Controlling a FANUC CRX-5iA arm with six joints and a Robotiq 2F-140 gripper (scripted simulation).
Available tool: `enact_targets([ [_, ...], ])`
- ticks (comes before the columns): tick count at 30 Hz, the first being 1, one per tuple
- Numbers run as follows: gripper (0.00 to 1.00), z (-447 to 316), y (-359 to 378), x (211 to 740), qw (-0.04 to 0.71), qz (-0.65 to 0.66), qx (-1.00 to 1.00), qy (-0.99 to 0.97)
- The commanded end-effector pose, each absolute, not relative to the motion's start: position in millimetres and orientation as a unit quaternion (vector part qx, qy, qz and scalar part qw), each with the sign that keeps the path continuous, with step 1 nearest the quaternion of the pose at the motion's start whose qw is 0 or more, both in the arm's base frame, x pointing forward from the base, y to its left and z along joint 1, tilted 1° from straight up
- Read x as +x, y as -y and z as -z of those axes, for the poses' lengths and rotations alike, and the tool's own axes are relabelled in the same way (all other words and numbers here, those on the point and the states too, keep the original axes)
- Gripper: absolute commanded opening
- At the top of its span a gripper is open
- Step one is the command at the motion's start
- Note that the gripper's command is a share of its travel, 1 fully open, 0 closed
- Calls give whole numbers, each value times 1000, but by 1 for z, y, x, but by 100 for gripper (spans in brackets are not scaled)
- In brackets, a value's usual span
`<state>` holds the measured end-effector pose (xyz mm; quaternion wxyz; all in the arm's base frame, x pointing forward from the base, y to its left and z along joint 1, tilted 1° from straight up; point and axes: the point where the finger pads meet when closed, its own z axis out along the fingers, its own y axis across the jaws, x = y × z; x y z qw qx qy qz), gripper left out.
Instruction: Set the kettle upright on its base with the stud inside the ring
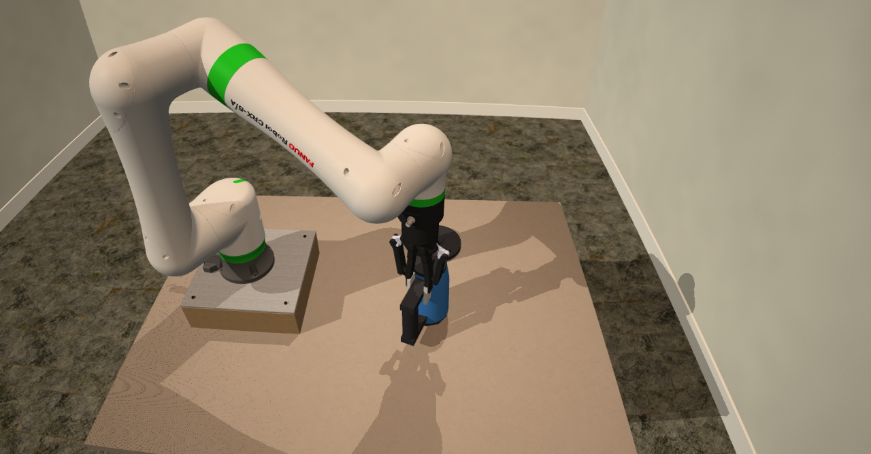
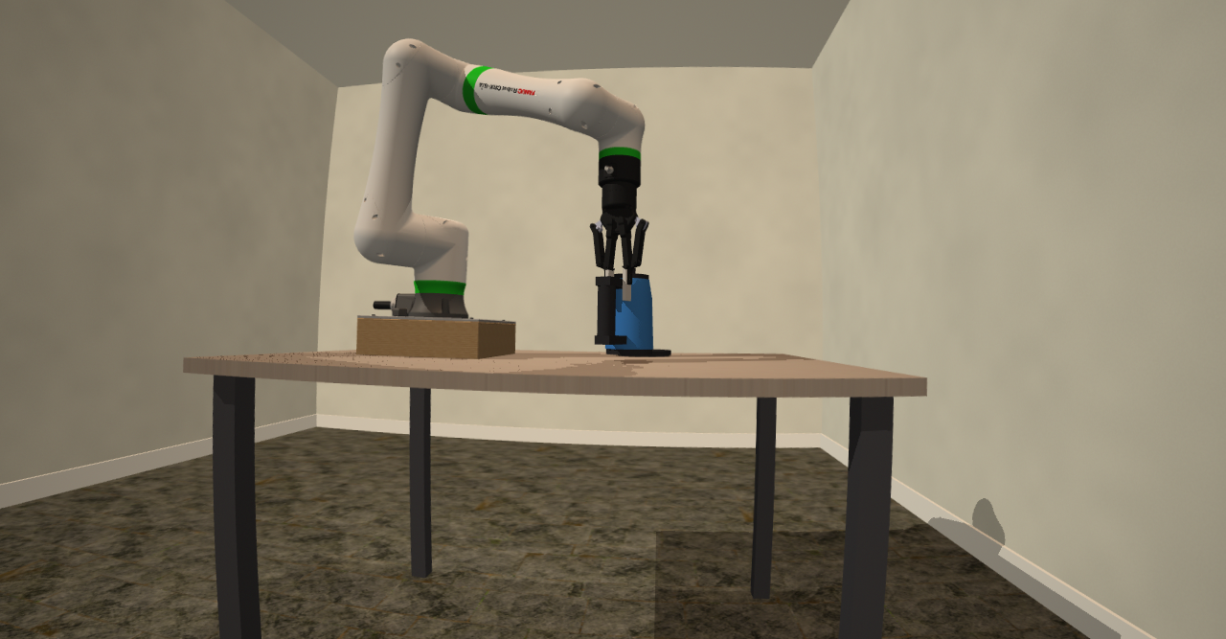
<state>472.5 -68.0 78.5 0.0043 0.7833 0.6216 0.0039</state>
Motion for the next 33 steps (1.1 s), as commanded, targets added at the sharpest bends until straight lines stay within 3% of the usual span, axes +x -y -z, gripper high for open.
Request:
enact_targets([
  [1, 0, -83, 68, 473, 4, -4, 783, -622],
  [33, 0, -111, 68, 472, 4, -4, 783, -622],
])
